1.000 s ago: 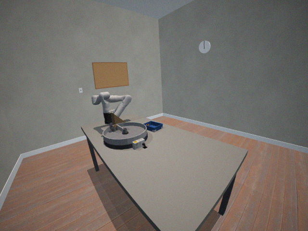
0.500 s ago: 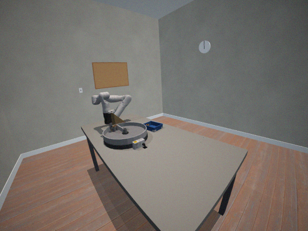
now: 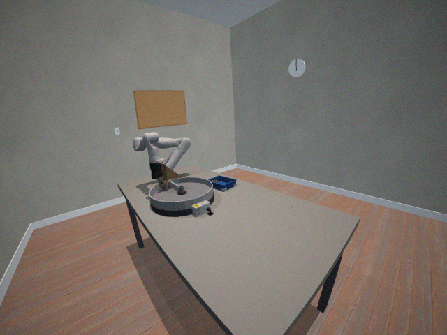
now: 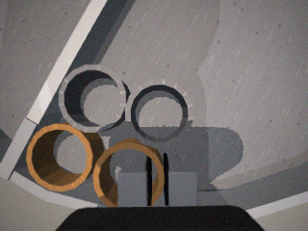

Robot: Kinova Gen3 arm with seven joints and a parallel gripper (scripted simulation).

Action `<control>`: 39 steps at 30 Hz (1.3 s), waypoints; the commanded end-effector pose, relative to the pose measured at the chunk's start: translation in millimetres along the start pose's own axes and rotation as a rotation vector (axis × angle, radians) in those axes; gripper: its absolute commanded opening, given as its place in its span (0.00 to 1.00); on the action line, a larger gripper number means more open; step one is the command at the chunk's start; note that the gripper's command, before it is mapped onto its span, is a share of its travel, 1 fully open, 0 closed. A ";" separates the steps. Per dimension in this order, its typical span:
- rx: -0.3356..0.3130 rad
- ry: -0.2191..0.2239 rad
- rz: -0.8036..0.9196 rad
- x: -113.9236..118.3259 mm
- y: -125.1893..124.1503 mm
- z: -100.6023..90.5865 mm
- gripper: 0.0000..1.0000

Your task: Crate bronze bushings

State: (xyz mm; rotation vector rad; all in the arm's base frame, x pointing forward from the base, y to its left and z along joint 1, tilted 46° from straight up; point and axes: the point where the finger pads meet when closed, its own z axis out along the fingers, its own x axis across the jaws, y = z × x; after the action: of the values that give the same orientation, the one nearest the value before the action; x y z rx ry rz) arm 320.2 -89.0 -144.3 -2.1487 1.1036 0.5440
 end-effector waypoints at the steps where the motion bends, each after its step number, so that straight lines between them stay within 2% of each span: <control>1: 0.000 0.002 0.000 0.5 0.0 -1.0 0.00; 7: 0.000 0.002 0.000 0.5 0.1 -8.5 0.00; 19: 0.000 0.002 0.000 0.5 0.1 -8.5 0.00; 24: 0.000 0.002 0.000 0.4 0.1 -16.0 0.00; 39: 0.000 0.002 0.000 0.4 0.2 -20.4 0.00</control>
State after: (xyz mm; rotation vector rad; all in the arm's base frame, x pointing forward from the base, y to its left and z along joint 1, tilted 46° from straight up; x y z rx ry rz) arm 320.9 -100.4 -132.1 -2.1472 1.1011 0.5464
